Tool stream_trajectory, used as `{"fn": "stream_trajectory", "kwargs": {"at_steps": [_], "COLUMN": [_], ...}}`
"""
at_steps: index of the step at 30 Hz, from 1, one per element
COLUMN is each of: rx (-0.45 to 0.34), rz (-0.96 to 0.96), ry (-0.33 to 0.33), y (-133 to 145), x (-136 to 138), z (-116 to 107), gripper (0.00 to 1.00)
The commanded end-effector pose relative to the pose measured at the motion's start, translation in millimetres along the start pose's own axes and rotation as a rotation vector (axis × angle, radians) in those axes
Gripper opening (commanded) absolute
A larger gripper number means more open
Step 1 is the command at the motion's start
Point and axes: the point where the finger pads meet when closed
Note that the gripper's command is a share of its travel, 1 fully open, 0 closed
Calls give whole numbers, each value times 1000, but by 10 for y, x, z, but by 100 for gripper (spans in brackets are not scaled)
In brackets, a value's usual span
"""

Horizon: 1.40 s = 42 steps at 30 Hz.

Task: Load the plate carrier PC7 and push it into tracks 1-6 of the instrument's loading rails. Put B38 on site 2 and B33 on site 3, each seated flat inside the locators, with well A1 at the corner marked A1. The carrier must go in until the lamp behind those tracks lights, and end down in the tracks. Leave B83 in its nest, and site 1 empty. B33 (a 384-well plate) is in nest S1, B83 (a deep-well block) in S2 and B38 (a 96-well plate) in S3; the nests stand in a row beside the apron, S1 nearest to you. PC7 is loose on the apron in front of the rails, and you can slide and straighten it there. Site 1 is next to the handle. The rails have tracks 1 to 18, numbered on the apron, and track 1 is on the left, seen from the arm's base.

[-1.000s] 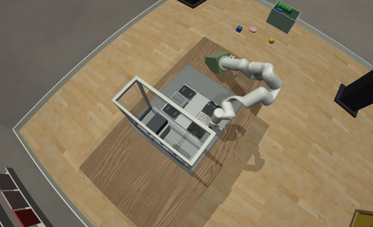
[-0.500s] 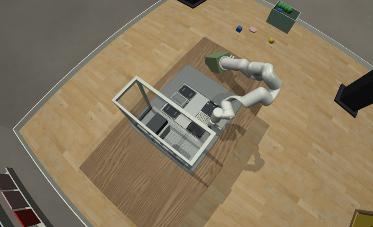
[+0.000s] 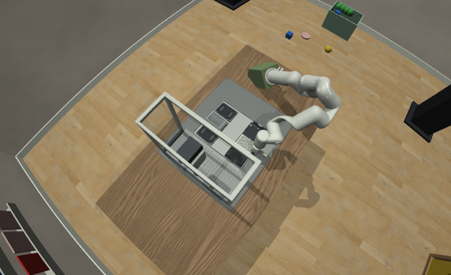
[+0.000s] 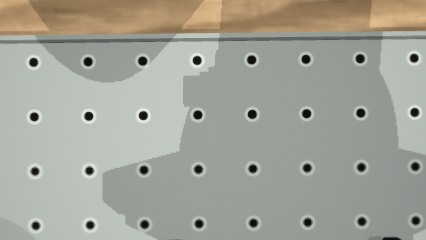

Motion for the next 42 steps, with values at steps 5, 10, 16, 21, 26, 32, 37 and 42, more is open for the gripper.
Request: {"fn": "stream_trajectory", "kwargs": {"at_steps": [5, 10, 16, 21, 26, 32, 37, 42], "rx": [1, 1, 1, 1, 1, 1, 1, 1], "rz": [-1, -1, -1, -1, -1, -1, -1, -1], "ry": [3, 3, 3, 3, 3, 3, 3, 3], "y": [-5, -5, -36, -69, -88, -128, -161, -180], "x": [11, 11, 4, -3, -7, -16, -23, -27], "z": [-10, -10, -9, -9, -9, -9, -9, -9], "gripper": [100, 100, 100, 100, 100, 100, 100, 100]}}
Point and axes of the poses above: the point where the finger pads meet when closed, its own z axis out along the fingers, its own x axis across the jaws, y = z × x, and after that the axes turned 12 degrees about z, right-handed
